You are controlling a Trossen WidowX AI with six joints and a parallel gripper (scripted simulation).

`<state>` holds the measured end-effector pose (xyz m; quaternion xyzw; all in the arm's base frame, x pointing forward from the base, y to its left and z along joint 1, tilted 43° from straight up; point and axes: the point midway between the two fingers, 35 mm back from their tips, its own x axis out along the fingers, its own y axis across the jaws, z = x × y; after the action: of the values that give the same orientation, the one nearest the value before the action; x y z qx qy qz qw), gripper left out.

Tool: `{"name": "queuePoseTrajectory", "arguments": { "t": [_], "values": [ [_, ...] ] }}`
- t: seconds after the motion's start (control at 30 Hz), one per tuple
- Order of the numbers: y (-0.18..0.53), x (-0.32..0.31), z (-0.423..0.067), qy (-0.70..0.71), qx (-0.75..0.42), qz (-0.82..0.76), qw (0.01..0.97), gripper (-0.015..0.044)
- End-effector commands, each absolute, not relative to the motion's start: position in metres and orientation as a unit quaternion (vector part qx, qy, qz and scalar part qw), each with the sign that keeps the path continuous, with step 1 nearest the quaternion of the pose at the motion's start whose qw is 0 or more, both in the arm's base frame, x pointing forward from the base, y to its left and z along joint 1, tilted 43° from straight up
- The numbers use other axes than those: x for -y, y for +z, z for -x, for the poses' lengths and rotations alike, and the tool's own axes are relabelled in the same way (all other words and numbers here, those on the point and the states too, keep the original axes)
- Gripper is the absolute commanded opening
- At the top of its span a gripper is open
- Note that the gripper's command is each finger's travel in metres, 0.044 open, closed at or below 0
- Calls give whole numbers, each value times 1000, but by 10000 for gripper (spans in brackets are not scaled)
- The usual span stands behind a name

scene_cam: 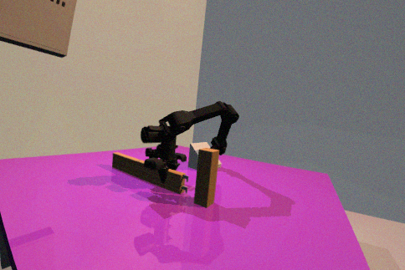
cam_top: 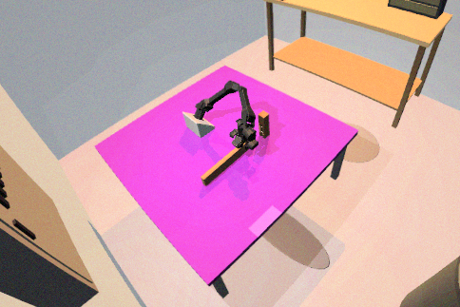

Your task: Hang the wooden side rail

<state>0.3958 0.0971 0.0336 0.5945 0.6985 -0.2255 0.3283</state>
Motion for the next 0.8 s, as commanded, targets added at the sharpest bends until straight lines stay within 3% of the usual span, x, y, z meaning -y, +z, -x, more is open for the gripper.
{"name": "queuePoseTrajectory", "arguments": {
  "t": [0.0,0.77],
  "values": [
    [39,-93,-399,-220,-694,-598,335,0],
    [41,-90,-399,-220,-694,-598,335,0]
  ]
}}
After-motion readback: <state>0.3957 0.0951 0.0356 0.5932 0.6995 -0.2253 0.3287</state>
